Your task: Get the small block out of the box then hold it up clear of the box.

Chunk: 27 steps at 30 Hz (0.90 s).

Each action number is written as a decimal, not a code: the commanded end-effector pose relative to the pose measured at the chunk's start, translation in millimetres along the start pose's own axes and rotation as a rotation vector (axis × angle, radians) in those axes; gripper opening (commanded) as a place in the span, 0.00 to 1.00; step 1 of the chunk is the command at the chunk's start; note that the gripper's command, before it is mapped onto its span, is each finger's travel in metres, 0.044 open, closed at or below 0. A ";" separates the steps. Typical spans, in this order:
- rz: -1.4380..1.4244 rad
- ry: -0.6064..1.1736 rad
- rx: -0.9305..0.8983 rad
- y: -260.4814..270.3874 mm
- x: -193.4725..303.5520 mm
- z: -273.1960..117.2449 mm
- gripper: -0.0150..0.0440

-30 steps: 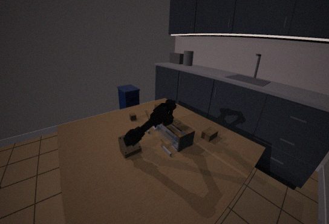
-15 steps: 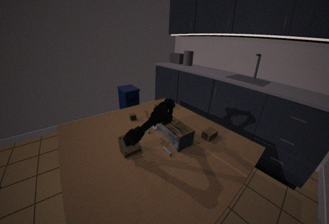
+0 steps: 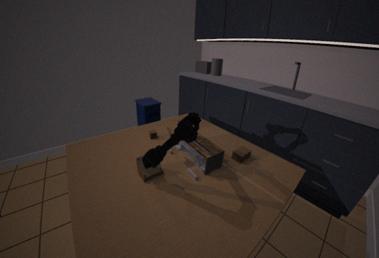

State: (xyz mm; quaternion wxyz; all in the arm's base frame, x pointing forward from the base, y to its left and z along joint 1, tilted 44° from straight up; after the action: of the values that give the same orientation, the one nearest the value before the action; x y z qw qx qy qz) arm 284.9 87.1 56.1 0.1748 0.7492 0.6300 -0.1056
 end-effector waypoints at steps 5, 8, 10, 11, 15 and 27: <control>0.001 0.001 0.009 -1.9 9.5 5.4 0.93; 0.001 0.001 0.009 -2.2 12.3 6.4 0.93; 0.001 0.001 0.009 -2.5 14.1 7.0 0.93; 0.001 0.001 0.009 -2.6 15.1 7.4 0.93; 0.001 0.001 0.009 -3.1 18.8 8.7 0.93; 0.001 0.002 0.008 -4.5 30.1 12.7 0.93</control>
State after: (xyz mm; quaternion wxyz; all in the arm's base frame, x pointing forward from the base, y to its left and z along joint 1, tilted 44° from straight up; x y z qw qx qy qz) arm 287.2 107.7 38.4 0.1743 0.7490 0.6308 -0.1036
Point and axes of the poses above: the point midway between the two fingers, 35 mm back from their tips, its own z axis out along the fingers, its own y axis across the jaws, x = y × z, the point moved 6 cm from there along -z, back along the fingers, and after that the axes turned 7 degrees about z, right-handed, at the moved point
